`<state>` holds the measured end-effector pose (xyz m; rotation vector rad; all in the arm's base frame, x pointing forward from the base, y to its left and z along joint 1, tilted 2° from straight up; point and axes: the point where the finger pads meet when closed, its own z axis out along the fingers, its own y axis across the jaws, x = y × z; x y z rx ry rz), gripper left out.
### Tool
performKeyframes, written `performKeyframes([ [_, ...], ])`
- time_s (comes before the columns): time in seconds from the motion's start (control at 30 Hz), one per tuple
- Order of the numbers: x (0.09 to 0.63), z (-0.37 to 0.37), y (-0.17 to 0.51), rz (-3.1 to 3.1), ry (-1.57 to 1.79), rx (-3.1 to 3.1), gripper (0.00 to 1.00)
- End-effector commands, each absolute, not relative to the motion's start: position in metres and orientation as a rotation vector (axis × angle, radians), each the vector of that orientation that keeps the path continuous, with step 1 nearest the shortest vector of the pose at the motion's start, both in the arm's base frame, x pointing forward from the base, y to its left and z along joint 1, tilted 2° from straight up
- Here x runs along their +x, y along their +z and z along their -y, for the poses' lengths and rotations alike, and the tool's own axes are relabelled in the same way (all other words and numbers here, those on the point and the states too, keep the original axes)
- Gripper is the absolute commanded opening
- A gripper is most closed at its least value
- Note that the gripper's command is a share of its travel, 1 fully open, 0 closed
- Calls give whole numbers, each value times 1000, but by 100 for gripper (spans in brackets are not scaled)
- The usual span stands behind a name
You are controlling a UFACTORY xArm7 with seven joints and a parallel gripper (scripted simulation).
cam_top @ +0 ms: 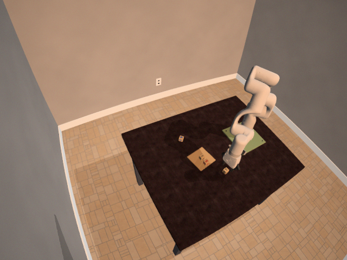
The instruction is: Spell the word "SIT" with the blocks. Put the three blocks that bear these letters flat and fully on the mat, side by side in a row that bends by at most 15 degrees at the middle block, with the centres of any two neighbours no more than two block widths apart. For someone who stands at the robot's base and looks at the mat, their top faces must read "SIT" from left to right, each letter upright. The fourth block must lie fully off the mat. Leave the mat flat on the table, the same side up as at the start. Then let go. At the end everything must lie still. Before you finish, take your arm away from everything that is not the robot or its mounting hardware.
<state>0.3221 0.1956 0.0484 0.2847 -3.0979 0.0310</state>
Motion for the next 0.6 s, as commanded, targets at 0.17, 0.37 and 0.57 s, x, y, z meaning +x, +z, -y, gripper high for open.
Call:
performKeyframes([
  [0.17, 323, -196, 40, 3100, 29, 285, 69],
  [0.37, 323, -196, 37, 3100, 29, 285, 69],
  [0.57, 323, -196, 35, 3100, 29, 285, 69],
])
